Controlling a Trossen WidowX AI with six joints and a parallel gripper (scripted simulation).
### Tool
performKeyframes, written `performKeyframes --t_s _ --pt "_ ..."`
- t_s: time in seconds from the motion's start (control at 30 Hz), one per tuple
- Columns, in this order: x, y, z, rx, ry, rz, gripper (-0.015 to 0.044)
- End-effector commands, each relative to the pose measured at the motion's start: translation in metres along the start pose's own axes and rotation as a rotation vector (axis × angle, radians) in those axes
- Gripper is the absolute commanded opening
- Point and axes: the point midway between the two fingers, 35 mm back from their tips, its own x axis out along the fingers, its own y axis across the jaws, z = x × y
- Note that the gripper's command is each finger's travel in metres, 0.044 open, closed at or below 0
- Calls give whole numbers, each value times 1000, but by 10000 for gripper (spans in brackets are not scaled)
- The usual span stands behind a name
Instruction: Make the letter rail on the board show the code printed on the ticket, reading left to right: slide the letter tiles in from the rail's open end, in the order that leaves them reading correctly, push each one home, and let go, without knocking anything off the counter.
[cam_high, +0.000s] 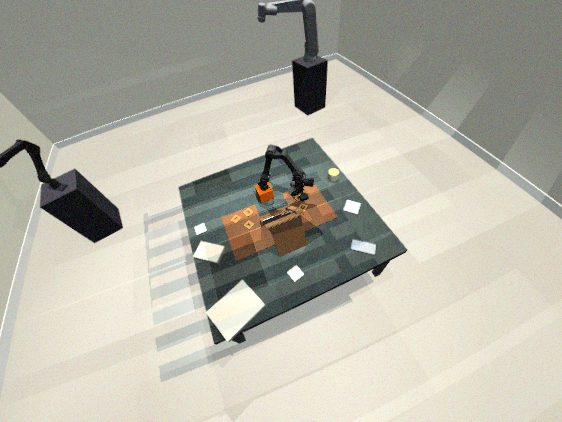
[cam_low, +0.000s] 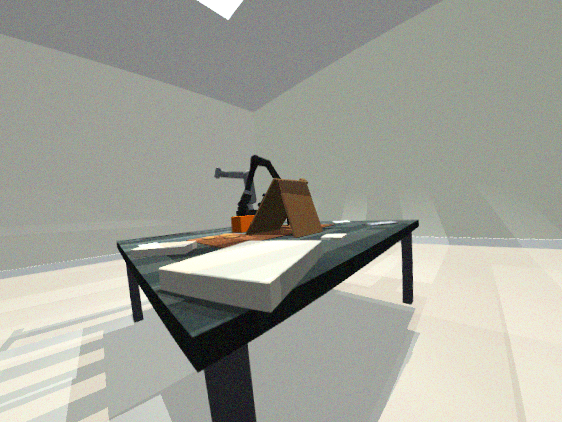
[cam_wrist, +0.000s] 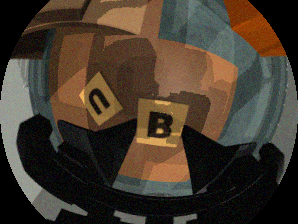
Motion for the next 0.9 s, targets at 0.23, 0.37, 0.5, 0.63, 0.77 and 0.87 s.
performKeyframes --t_s 0.23,0.37,0.5,0.63,0.77,0.87 --pt "-6 -1 0 4 2 5 0" --pt "-8 -1 0 4 2 5 0" --pt "-9 -1 1 4 2 5 0" --pt "-11 -2 1 4 2 5 0" --pt "-13 -2 1 4 2 5 0" --pt "-14 -2 1 4 2 5 0"
